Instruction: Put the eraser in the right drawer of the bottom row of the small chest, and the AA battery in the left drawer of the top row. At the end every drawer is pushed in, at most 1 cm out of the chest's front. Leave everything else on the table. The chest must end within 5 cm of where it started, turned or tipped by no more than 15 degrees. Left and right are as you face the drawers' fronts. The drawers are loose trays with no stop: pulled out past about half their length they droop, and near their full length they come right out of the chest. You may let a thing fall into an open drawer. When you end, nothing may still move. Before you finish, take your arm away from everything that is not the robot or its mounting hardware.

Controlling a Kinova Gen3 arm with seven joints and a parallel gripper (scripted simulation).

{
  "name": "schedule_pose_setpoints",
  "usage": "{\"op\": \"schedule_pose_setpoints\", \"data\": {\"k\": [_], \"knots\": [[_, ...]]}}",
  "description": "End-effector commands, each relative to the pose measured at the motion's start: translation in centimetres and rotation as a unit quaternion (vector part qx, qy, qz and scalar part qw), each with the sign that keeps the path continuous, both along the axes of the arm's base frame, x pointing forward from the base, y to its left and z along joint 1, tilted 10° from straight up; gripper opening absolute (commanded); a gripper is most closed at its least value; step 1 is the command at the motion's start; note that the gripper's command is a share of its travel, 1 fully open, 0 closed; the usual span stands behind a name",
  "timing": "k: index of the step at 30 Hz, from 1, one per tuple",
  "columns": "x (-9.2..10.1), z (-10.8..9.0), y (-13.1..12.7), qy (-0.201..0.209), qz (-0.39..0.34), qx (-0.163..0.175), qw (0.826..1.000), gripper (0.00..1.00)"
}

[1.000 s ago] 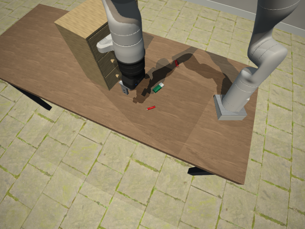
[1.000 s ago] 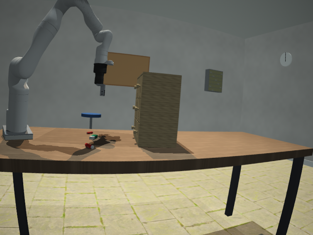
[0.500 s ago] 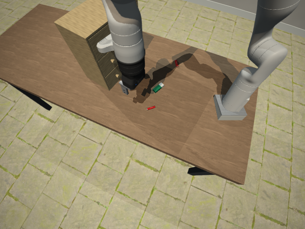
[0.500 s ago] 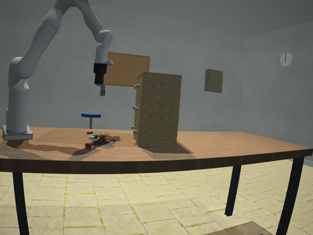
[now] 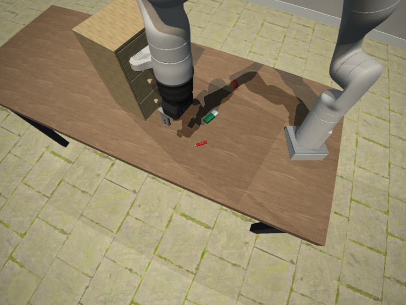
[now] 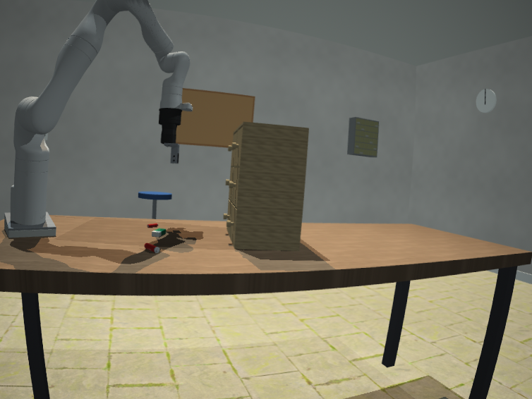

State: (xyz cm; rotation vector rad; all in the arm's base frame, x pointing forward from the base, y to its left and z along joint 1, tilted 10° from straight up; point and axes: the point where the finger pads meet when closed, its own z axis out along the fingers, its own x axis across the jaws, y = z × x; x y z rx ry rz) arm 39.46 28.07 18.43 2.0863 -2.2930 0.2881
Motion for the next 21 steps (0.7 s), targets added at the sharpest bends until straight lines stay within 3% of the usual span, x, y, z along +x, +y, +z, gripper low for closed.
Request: {"op": "schedule_pose_setpoints", "data": {"k": [1, 21], "knots": [[-0.07, 0.07, 0.08, -0.002, 0.001, 0.000, 1.000, 1.00], [0.32, -0.39, -0.02, -0.036, 0.007, -0.003, 0.999, 1.00]]}}
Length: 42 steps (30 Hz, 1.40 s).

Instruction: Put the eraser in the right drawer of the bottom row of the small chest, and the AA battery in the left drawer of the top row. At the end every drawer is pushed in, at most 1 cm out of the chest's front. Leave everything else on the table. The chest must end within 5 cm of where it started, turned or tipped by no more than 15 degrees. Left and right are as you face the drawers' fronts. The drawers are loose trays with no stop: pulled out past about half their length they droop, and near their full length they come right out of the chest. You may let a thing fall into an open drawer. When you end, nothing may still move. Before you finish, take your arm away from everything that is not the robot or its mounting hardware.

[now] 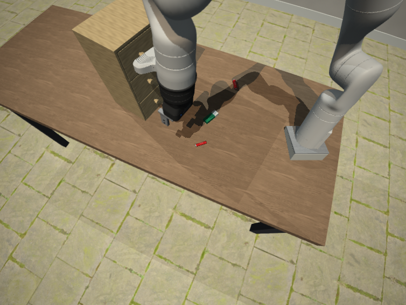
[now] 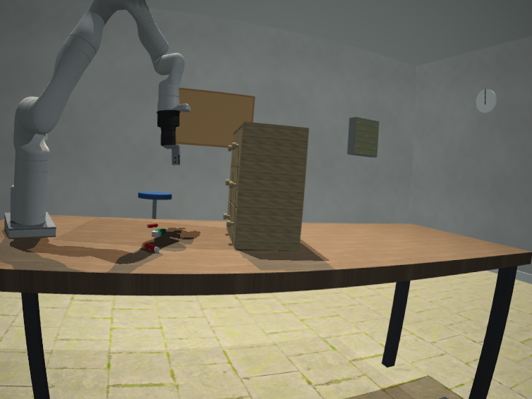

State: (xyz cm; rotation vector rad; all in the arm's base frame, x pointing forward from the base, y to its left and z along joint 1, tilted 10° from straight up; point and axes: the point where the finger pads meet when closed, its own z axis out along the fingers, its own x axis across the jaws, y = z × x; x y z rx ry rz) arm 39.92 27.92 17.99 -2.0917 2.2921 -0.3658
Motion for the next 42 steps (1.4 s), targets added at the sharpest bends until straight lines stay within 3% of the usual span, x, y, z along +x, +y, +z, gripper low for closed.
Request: {"op": "schedule_pose_setpoints", "data": {"k": [1, 42], "knots": [[-0.1, 0.0, 0.1, -0.006, 0.003, 0.000, 1.000, 1.00], [1.5, -1.8, -0.3, -0.142, 0.023, -0.014, 0.989, 1.00]]}}
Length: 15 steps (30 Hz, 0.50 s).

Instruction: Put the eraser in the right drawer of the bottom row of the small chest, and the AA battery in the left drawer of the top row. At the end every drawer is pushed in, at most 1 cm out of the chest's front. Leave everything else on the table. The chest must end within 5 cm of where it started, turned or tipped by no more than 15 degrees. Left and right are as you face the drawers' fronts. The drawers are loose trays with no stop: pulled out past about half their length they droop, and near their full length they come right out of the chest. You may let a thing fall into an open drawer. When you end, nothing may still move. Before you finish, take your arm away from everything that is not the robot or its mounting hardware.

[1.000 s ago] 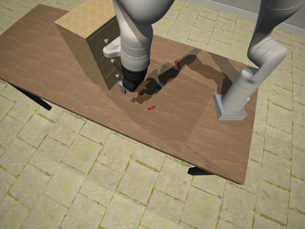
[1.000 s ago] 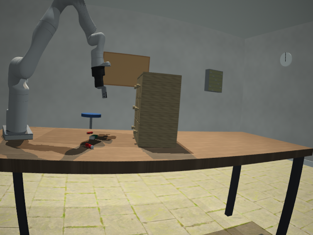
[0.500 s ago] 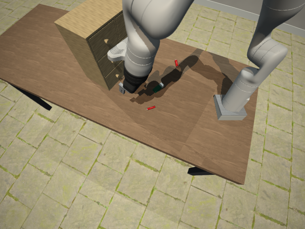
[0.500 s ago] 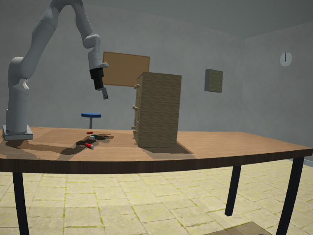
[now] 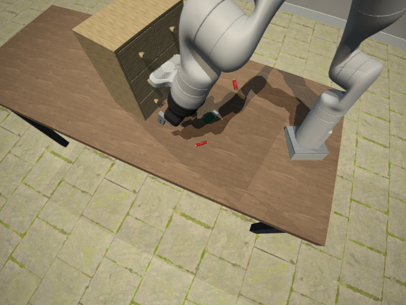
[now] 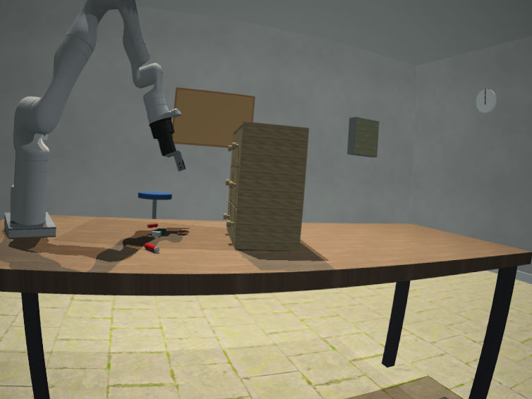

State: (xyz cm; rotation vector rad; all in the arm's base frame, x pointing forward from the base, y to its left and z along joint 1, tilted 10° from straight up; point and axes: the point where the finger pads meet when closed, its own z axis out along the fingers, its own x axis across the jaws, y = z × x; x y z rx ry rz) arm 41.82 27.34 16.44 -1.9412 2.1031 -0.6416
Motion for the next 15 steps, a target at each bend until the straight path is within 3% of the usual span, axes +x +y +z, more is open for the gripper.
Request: {"op": "schedule_pose_setpoints", "data": {"k": [1, 15], "knots": [[-0.39, -0.30, 0.25, -0.007, 0.007, -0.004, 1.000, 1.00], [0.14, -0.93, 0.10, -0.054, 0.014, -0.009, 0.998, 1.00]]}}
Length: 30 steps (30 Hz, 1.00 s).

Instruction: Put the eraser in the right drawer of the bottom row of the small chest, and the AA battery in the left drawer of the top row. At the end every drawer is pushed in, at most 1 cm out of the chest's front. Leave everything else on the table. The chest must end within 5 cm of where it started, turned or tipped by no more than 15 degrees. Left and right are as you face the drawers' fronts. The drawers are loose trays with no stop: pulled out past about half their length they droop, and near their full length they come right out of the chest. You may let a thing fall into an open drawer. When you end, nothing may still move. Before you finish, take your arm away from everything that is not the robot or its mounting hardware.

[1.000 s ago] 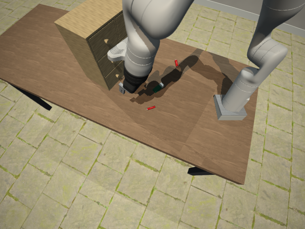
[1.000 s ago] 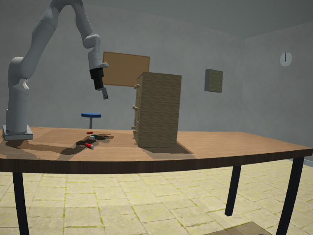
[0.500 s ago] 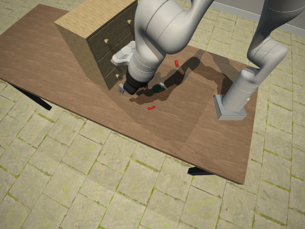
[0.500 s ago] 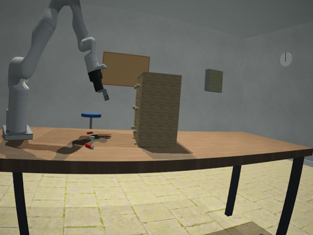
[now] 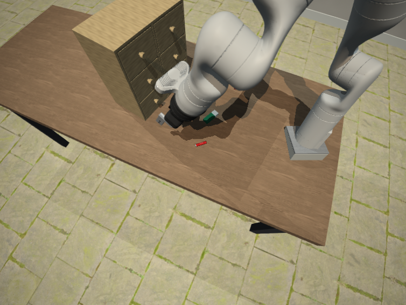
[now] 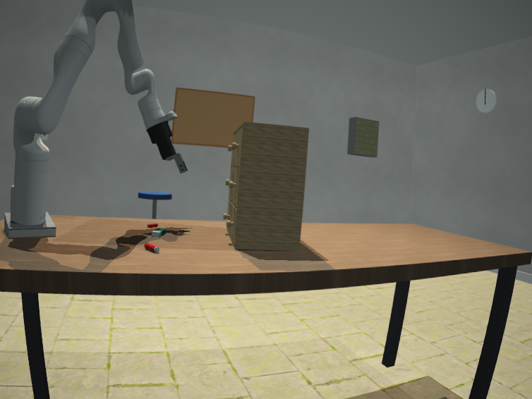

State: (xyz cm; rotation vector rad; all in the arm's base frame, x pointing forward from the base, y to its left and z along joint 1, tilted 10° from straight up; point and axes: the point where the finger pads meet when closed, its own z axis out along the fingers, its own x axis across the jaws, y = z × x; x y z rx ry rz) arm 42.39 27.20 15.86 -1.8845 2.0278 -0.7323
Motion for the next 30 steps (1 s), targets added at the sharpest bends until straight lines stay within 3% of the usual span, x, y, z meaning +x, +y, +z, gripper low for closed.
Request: {"op": "schedule_pose_setpoints", "data": {"k": [1, 30], "knots": [[-0.4, -0.4, 0.2, -0.007, 0.007, -0.005, 1.000, 1.00], [0.6, -1.6, -0.1, -0.098, 0.020, -0.014, 0.995, 1.00]]}}
